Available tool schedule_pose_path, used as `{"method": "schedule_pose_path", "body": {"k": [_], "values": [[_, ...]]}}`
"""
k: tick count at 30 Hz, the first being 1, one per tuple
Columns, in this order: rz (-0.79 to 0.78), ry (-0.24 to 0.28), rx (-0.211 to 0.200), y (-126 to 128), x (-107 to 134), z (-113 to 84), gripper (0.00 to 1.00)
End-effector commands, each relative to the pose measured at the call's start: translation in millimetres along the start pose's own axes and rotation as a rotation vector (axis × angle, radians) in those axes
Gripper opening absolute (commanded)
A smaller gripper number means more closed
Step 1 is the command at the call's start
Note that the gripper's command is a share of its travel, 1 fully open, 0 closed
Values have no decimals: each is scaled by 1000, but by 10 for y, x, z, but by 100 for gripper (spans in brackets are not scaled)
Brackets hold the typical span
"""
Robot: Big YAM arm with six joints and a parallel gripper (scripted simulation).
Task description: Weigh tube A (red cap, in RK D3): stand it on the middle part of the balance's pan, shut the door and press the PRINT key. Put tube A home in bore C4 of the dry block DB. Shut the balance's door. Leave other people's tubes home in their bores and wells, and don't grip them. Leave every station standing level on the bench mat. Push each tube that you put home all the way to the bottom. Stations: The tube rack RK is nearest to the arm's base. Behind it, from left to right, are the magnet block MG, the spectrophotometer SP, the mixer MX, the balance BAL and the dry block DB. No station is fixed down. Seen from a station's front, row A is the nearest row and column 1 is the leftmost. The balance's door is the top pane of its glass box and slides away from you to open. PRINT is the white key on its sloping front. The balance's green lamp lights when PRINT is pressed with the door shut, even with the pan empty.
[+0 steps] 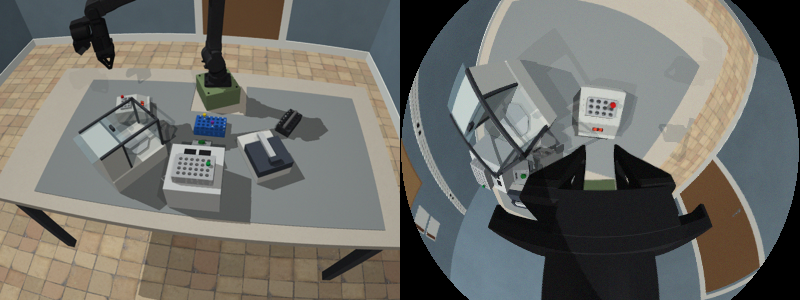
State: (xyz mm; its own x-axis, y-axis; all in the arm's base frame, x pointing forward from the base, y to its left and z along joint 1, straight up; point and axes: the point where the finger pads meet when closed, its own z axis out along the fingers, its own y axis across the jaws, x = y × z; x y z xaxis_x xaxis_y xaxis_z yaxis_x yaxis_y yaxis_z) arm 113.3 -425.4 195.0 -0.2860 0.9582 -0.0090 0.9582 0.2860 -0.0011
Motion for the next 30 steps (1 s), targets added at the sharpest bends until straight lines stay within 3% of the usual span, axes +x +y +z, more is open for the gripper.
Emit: {"method": "schedule_pose_path", "body": {"k": [1, 9, 12, 15, 19, 22, 25, 30], "values": [[-146, -36, 2, 168, -200, -185, 30], [-413, -36, 2, 671, -231, -185, 30], [-446, -36, 2, 671, -231, -185, 30], [-546, -36, 2, 922, -246, -185, 30], [-669, -35, 4, 874, -254, -184, 30], [-780, -36, 3, 1173, -260, -184, 30], [-880, -35, 4, 1174, -260, -184, 30], [-980, -35, 4, 1424, -273, -183, 30]]}}
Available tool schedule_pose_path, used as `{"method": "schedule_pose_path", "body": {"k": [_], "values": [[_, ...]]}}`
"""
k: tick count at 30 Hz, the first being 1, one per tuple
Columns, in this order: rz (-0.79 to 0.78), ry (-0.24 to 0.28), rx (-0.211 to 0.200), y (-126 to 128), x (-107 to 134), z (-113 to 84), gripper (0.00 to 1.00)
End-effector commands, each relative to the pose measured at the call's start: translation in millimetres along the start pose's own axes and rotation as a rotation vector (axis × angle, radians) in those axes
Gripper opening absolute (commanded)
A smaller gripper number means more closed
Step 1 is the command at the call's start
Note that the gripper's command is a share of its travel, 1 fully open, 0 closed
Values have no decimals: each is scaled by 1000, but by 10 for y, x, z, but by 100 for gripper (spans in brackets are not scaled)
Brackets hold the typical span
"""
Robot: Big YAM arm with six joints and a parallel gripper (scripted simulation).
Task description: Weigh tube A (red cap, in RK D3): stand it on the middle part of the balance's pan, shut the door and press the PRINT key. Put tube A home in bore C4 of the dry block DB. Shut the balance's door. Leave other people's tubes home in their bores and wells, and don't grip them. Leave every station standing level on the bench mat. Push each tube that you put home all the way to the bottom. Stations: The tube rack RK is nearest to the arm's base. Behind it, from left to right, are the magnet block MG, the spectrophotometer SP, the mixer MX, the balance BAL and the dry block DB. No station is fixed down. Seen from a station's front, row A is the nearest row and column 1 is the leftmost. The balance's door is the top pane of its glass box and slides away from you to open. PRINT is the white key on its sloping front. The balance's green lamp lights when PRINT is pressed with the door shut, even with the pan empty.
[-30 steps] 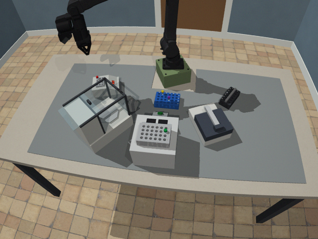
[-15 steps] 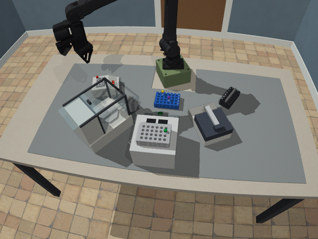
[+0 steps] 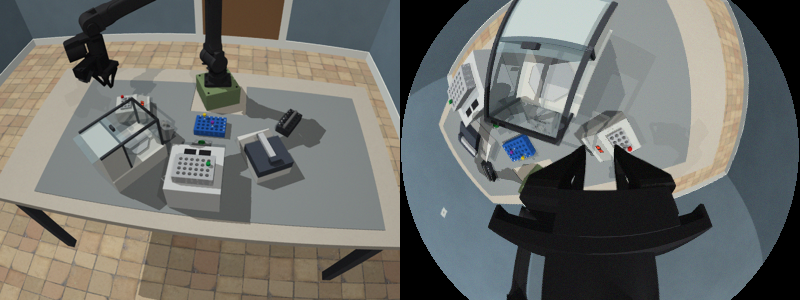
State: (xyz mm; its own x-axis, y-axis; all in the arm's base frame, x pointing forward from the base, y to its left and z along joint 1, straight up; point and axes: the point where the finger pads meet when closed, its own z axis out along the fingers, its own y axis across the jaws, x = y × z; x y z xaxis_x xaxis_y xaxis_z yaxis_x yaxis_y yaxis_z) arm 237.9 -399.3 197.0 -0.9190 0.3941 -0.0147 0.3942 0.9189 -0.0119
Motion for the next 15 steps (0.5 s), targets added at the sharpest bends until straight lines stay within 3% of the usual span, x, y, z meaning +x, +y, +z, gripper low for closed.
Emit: {"method": "schedule_pose_path", "body": {"k": [1, 5, 8, 11, 15], "values": [[-137, -19, 13, -29, -228, -160, 30], [-271, -19, 13, 121, -428, -158, 30], [-371, -19, 13, 121, -428, -158, 30], [-471, -19, 13, 271, -628, -155, 30], [-567, -18, 13, 273, -630, -154, 30]]}}
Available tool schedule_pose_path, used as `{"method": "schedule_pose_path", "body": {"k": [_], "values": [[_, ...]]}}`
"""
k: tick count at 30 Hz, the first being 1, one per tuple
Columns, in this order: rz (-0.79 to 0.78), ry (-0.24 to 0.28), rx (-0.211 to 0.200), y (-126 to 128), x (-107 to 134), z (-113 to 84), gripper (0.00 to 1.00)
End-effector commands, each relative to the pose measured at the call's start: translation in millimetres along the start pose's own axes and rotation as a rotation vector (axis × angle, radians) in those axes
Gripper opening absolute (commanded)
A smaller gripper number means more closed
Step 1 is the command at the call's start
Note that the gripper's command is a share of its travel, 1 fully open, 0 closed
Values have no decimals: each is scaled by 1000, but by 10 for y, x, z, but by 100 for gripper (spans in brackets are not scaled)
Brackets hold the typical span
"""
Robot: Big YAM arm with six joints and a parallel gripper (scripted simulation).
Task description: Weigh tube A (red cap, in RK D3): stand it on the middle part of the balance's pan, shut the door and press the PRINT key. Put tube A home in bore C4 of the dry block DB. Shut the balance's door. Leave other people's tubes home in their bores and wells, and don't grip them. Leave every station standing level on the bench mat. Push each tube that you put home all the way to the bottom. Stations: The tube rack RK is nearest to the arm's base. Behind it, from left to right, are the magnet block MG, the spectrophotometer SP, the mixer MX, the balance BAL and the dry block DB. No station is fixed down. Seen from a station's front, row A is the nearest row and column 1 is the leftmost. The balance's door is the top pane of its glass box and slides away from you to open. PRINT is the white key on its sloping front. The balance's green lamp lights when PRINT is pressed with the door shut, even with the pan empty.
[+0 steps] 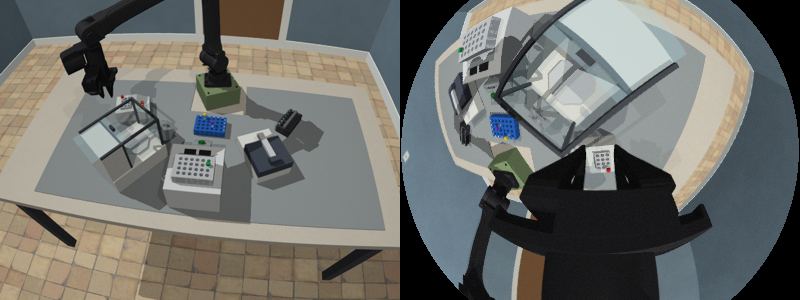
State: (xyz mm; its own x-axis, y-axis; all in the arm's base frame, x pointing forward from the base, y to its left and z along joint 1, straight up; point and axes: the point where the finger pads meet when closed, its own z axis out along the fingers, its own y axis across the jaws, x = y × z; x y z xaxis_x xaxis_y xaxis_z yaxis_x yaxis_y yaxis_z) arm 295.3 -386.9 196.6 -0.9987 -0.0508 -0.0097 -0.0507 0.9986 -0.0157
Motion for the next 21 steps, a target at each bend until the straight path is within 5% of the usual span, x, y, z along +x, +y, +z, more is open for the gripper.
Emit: {"method": "schedule_pose_path", "body": {"k": [1, 21], "values": [[-111, -13, 18, -127, -106, -160, 30], [-711, -11, 17, 62, -1078, -146, 30]]}}
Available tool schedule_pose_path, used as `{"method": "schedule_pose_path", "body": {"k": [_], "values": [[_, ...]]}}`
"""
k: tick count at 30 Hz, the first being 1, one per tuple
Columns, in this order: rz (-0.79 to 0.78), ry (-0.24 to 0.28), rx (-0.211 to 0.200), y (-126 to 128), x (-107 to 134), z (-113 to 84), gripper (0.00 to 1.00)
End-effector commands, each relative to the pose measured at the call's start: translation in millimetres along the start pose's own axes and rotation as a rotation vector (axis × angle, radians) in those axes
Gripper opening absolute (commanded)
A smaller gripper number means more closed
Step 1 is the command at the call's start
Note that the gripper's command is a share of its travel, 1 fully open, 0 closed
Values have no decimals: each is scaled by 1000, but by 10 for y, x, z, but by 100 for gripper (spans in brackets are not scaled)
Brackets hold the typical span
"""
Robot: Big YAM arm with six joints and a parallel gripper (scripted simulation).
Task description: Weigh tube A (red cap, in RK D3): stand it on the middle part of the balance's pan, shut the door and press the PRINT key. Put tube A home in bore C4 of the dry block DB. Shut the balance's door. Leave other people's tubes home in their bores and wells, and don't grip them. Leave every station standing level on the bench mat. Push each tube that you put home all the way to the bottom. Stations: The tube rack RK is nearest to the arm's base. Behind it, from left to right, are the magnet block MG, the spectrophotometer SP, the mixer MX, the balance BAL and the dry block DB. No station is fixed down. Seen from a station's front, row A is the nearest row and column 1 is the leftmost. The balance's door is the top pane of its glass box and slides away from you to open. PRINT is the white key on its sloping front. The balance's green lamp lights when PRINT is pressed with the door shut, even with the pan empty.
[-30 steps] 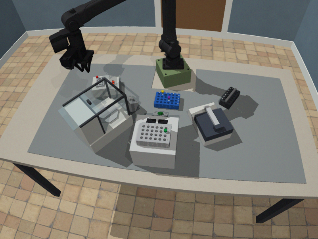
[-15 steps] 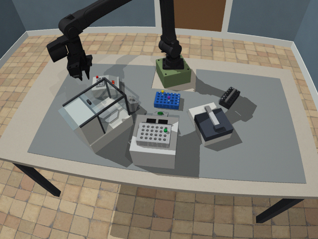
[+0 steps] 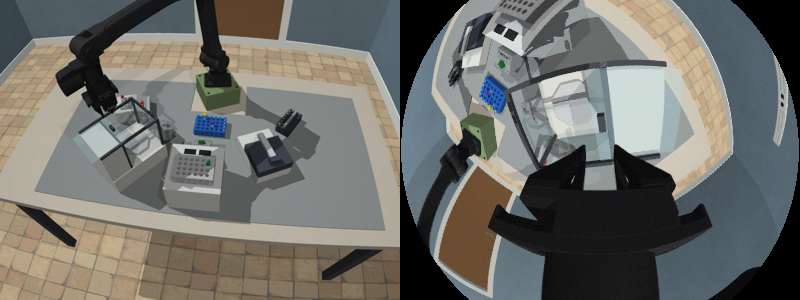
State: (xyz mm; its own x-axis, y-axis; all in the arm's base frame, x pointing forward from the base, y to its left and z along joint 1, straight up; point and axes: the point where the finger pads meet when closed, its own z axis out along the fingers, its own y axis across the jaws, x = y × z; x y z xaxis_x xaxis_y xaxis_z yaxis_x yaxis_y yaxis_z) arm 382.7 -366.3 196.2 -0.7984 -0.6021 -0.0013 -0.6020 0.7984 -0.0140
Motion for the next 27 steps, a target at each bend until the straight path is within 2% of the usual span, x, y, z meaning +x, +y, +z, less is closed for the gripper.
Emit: {"method": "schedule_pose_path", "body": {"k": [1, 3, 6, 7, 14, 16, 27], "values": [[-147, -2, 23, -194, -92, -157, 30], [-130, -2, 23, -212, 17, -157, 30], [-130, -2, 23, -212, 17, -157, 30], [-131, -3, 26, -132, -33, -153, 30], [-137, -2, 23, -207, -18, -140, 30], [-137, 2, -20, -72, 2, 121, 30], [-132, 1, -13, -85, 2, 304, 30]]}}
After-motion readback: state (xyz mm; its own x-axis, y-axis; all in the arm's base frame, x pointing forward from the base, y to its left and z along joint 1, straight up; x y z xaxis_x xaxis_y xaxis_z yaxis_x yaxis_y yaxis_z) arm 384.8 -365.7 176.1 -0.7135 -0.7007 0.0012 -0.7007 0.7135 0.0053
